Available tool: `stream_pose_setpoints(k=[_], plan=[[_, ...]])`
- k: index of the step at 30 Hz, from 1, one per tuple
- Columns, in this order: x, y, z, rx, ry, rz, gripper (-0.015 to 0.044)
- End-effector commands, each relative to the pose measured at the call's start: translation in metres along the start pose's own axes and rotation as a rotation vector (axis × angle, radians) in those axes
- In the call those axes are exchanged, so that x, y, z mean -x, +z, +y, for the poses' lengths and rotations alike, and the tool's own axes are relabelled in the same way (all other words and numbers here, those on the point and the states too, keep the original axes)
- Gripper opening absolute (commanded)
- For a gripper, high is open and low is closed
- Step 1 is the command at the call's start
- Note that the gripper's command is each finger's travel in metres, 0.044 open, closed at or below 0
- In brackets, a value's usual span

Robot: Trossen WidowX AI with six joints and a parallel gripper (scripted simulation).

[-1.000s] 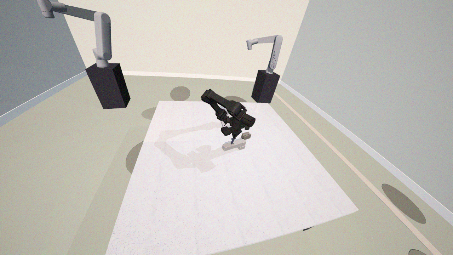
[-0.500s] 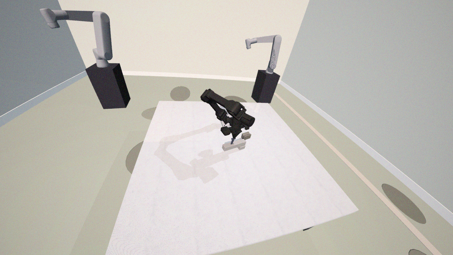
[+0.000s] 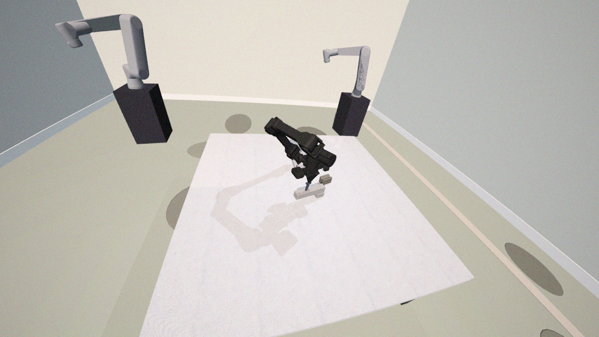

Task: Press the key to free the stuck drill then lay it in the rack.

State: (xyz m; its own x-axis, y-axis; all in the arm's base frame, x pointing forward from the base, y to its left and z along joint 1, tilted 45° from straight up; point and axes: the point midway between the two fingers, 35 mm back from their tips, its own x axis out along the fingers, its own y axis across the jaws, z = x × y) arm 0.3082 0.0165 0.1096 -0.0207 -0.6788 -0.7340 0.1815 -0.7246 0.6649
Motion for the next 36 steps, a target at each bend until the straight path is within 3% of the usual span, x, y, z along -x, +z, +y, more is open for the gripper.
stream_pose_setpoints(k=[1,30,36], plan=[[-0.016,0.006,0.003,0.01,0.013,-0.048,0.0],[-0.031,0.006,0.006,0.01,0.014,-0.048,0.0],[0.014,0.0,0.003,0.029,0.005,0.002,0.0157]])
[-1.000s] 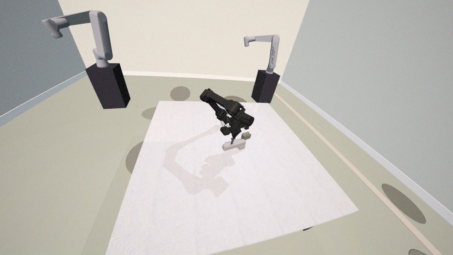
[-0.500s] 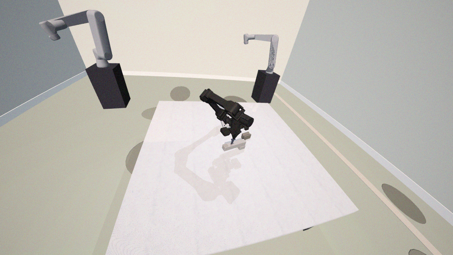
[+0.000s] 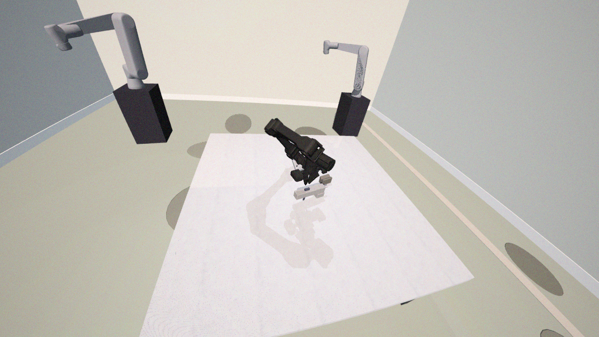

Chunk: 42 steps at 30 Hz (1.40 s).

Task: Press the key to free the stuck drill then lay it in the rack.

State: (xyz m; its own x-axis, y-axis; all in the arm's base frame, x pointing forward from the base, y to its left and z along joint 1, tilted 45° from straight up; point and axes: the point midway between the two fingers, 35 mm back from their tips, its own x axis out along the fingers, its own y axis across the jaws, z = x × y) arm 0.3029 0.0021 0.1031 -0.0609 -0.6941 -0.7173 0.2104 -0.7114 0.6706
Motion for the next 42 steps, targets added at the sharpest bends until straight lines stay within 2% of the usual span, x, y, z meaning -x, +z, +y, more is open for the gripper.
stream_pose_setpoints(k=[1,4,7,11,21,29,42], plan=[[0.041,-0.005,-0.002,0.006,-0.011,0.06,0.0184],[0.062,-0.004,-0.003,0.016,-0.015,0.082,0.0263],[0.054,-0.004,-0.005,0.006,-0.01,0.084,0.0341],[0.038,-0.013,-0.035,-0.273,-0.023,0.068,0.044],[-0.017,-0.017,-0.12,-1.124,-0.026,0.014,0.044],[-0.048,-0.008,-0.158,-1.553,-0.007,-0.006,0.044],[-0.051,-0.007,-0.161,-1.59,-0.005,-0.007,0.044]])
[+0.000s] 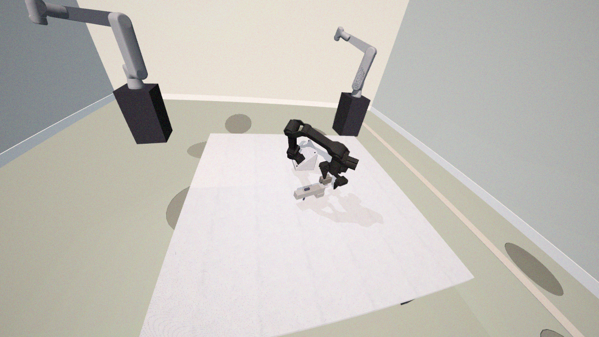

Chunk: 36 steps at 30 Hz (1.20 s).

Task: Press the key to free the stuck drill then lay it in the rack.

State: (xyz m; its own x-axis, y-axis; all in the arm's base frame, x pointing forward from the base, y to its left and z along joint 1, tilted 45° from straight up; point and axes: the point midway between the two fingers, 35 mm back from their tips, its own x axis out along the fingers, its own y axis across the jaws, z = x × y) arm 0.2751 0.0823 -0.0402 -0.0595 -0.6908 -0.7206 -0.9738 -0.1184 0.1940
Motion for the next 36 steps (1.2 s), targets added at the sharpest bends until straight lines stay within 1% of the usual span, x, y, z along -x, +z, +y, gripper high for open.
stream_pose_setpoints(k=[1,12,36], plan=[[-0.002,0.002,0.002,-0.029,0.004,-0.003,0.044],[-0.005,0.001,0.001,-0.029,0.004,-0.003,0.044],[-0.042,-0.009,0.001,-0.029,0.003,-0.002,0.044]])
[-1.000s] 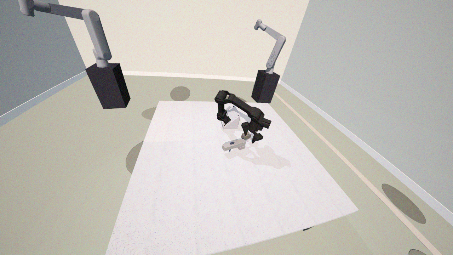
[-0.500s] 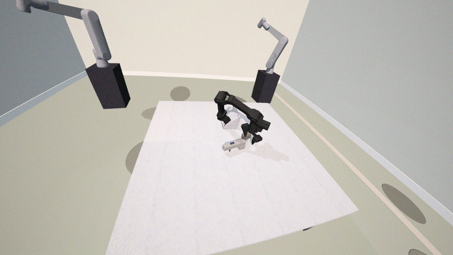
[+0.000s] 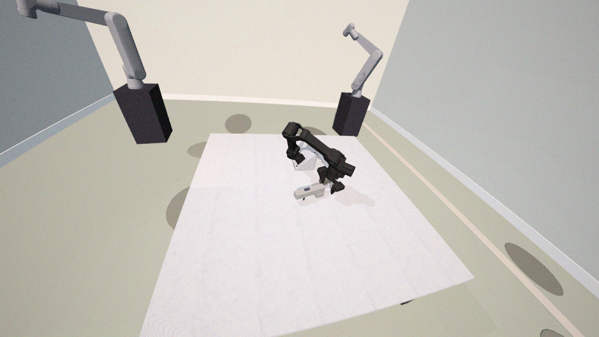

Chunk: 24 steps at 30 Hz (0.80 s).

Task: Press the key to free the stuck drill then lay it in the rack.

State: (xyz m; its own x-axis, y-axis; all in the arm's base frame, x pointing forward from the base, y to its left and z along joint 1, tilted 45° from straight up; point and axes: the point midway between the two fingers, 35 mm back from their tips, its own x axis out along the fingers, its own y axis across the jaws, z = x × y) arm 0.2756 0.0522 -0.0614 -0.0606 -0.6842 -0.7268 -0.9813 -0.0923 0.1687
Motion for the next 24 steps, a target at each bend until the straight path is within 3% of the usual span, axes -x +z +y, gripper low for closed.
stream_pose_setpoints(k=[1,9,24], plan=[[-0.0077,-0.0026,0.0025,0.008,0.004,0.007,0.044],[-0.0161,-0.0053,0.0033,0.008,0.005,0.009,0.044],[-0.0128,-0.0043,0.0012,-0.001,0.002,0.002,0.0046]])
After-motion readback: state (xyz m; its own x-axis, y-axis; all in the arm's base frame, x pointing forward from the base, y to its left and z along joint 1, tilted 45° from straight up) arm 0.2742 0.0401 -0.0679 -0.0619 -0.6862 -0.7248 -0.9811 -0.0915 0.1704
